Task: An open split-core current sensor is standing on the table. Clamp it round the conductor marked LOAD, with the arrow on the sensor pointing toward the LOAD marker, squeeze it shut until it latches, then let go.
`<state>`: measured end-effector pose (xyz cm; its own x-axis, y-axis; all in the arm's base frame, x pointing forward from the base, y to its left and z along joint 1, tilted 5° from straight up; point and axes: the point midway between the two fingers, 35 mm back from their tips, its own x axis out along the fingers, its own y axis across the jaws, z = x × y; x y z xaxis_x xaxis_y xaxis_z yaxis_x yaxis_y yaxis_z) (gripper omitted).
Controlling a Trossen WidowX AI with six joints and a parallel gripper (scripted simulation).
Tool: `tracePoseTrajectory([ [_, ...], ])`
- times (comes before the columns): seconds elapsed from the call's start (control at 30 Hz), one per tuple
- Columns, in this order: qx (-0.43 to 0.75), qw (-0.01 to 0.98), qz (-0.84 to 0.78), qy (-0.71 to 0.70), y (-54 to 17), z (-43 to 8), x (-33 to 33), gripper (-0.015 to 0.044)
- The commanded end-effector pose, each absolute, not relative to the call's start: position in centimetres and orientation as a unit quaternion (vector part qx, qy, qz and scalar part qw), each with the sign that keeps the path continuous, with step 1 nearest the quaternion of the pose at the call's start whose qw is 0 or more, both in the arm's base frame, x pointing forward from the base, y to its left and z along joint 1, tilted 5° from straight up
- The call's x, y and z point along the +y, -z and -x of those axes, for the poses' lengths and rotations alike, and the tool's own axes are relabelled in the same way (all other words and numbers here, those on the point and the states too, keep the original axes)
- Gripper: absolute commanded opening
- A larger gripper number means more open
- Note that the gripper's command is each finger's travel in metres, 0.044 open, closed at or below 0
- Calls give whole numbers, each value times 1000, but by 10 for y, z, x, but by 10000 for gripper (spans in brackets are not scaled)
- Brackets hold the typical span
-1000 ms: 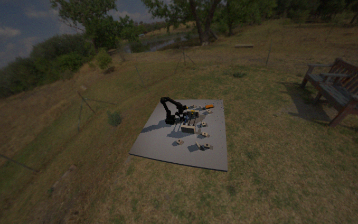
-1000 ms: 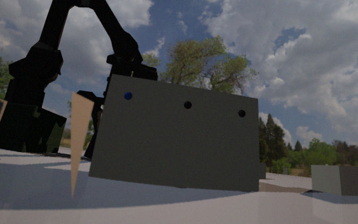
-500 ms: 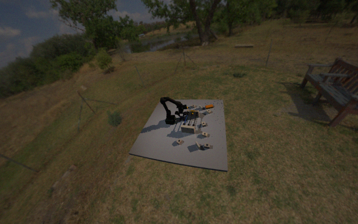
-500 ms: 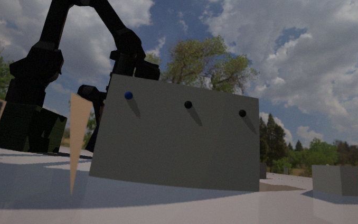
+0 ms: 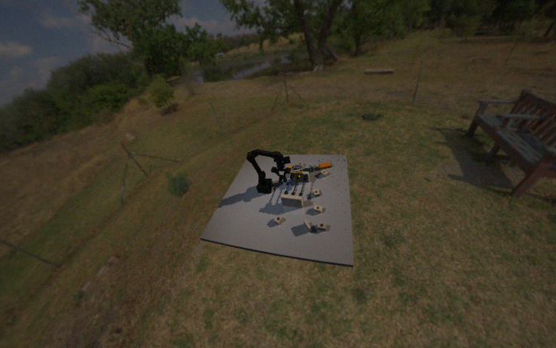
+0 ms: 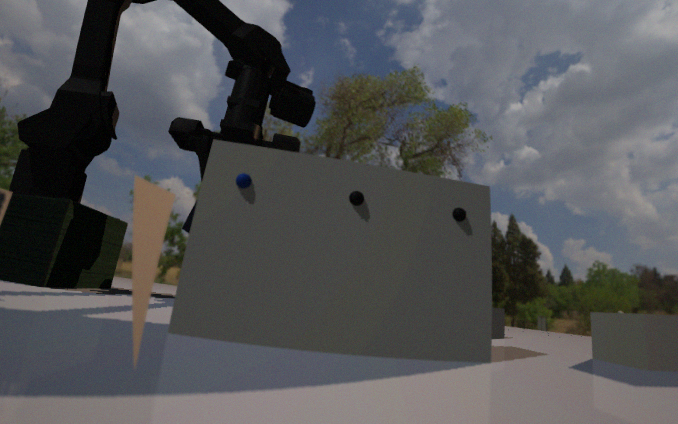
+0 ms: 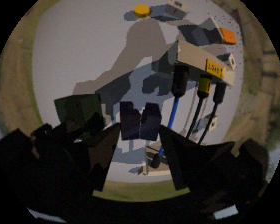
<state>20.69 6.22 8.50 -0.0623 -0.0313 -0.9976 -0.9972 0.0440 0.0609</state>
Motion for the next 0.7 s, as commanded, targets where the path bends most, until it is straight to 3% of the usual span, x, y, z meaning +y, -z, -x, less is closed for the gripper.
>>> tracePoseTrajectory([
  [0.0,529,489,483,-497,-109,-209,63,0],
  [0.3,538,498,474,-488,-121,-211,62,0],
  [0.67,620,578,372,-378,-123,-229,62,0],
])
